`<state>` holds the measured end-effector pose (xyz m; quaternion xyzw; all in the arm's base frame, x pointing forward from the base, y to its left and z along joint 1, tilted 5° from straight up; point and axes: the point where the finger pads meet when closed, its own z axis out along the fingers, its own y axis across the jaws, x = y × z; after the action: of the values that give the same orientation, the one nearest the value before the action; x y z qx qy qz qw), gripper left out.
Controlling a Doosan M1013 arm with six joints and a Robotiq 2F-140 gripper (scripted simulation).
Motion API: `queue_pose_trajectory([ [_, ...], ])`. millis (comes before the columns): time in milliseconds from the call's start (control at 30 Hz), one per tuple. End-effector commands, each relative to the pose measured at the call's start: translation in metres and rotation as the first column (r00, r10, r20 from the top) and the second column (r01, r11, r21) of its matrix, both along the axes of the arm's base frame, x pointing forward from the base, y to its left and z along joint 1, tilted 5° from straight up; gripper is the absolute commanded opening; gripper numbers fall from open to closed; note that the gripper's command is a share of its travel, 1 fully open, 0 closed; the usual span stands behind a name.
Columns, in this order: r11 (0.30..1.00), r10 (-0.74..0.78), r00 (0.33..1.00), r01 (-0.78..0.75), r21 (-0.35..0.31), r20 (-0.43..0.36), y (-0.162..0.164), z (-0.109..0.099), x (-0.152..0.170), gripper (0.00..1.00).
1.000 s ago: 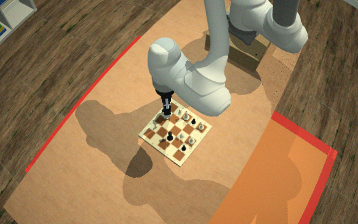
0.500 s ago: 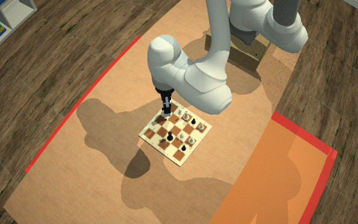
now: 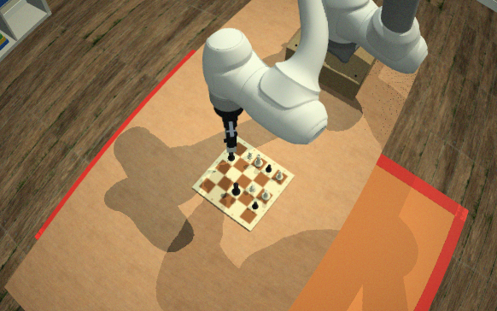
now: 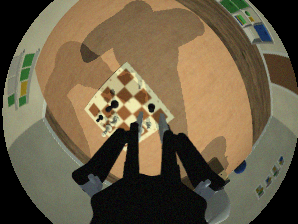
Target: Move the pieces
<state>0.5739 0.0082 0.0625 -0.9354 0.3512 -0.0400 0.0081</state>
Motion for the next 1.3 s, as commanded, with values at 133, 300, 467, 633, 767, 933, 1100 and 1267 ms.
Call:
queue_pose_trajectory([
  [133, 1.0, 0.0, 1.0, 0.0, 0.0, 0.0, 0.0, 0.013, -0.001, 0.22],
  [300, 1.0, 0.0, 1.0, 0.0, 0.0, 0.0, 0.0, 0.013, -0.001, 1.0],
  [467, 1.0, 0.0, 1.0, 0.0, 0.0, 0.0, 0.0, 0.013, -0.001, 1.0],
  [633, 1.0, 0.0, 1.0, 0.0, 0.0, 0.0, 0.0, 0.013, -0.001, 1.0],
  [767, 1.0, 0.0, 1.0, 0.0, 0.0, 0.0, 0.0, 0.013, -0.001, 1.0],
  [933, 1.0, 0.0, 1.0, 0.0, 0.0, 0.0, 0.0, 0.013, -0.001, 1.0],
  [1100, 0.993, -0.122, 0.993, 0.122, 0.01, 0.001, 0.012, 0.017, -0.007, 1.0],
  [1267, 0.878, -0.477, 0.879, 0.476, 0.042, -0.004, 0.049, 0.026, -0.029, 1.0],
])
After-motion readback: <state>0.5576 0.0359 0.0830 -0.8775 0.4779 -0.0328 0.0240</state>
